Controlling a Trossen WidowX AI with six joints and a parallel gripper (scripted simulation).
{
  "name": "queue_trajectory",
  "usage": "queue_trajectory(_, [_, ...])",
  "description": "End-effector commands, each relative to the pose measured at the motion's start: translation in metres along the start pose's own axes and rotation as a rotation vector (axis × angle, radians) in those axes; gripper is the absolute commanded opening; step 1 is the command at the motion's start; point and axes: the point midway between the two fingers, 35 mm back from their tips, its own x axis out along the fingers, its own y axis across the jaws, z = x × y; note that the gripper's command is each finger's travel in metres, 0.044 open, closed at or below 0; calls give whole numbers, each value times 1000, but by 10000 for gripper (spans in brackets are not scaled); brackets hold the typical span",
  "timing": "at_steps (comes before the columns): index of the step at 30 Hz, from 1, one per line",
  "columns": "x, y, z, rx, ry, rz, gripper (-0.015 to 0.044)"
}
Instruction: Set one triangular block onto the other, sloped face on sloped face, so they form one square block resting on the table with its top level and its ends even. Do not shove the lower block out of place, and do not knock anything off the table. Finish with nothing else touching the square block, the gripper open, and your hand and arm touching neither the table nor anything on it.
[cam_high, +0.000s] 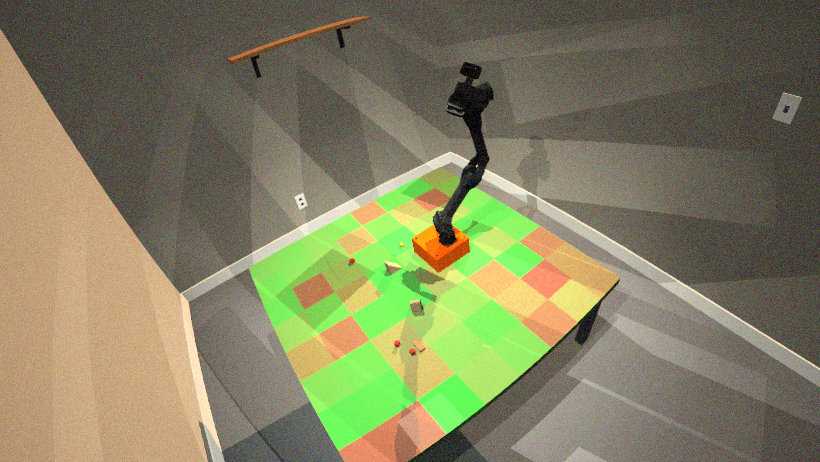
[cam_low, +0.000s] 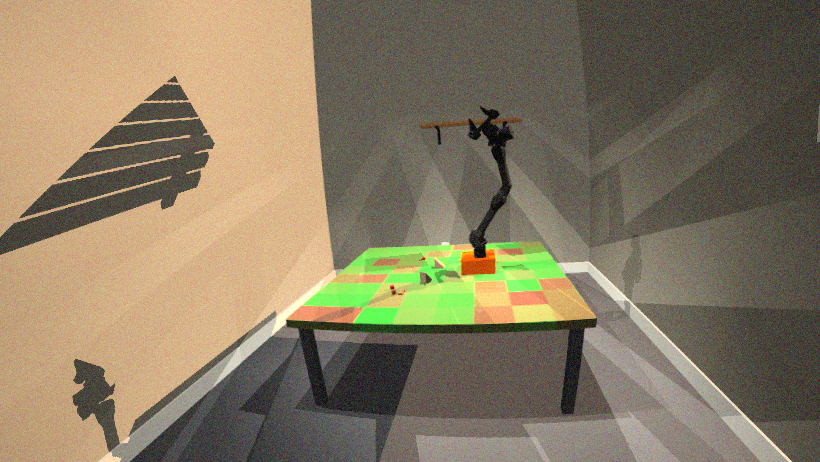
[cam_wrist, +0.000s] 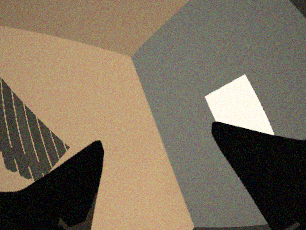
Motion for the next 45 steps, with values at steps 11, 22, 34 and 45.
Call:
queue_trajectory(11, [15,60,-98,500,138,47,440])
queue_trajectory(22, [32,164,-176,1190,350,103,440])
queue_trajectory(34, [50,353,-199,1965,747,258,440])
queue_trajectory(45, [28,486,-175,2420,1336,247,440])
